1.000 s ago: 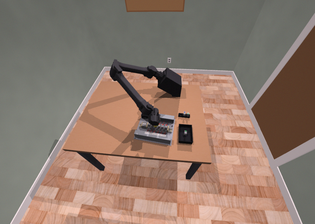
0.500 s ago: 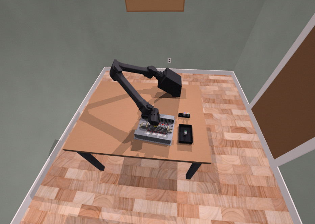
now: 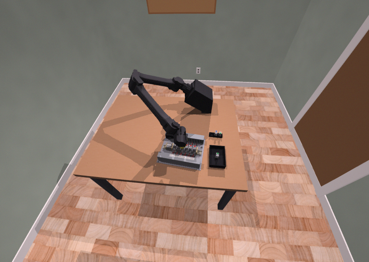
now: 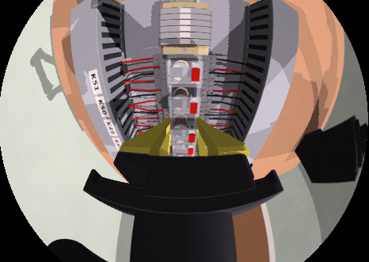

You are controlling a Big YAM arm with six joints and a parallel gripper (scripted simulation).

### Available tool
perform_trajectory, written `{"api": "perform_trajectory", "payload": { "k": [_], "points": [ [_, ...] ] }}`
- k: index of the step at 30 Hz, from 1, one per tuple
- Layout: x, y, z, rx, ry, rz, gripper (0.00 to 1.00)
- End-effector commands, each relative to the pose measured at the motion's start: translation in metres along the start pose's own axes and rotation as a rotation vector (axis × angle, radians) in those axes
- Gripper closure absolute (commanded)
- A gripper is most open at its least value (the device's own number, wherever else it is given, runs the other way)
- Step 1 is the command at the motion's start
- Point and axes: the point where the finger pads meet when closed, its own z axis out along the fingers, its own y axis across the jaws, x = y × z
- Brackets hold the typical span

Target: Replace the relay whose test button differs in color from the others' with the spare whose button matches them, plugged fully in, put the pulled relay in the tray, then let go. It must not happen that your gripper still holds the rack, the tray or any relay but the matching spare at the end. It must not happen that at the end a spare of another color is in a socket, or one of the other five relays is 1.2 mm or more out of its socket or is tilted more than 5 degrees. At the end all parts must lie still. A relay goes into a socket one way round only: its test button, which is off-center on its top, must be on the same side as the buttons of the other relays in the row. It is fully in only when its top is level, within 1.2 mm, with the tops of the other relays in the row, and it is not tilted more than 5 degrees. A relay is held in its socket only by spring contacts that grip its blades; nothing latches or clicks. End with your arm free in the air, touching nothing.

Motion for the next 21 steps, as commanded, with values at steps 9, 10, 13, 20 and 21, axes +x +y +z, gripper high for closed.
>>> {"api": "perform_trajectory", "payload": {
  "k": [9, 10, 13, 20, 21],
  "points": [
    [-0.004, -0.0012, 0.0101, 0.02, -0.008, 0.003, 1.0],
    [-0.004, -0.0012, 0.0101, 0.02, -0.008, 0.003, 1.0],
    [-0.0039, -0.0018, 0.0102, 0.02, -0.008, 0.003, 1.0],
    [-0.0038, -0.0023, 0.0103, 0.02, -0.008, 0.003, 1.0],
    [-0.0038, -0.0023, 0.0103, 0.02, -0.008, 0.003, 1.0]
  ]
}}
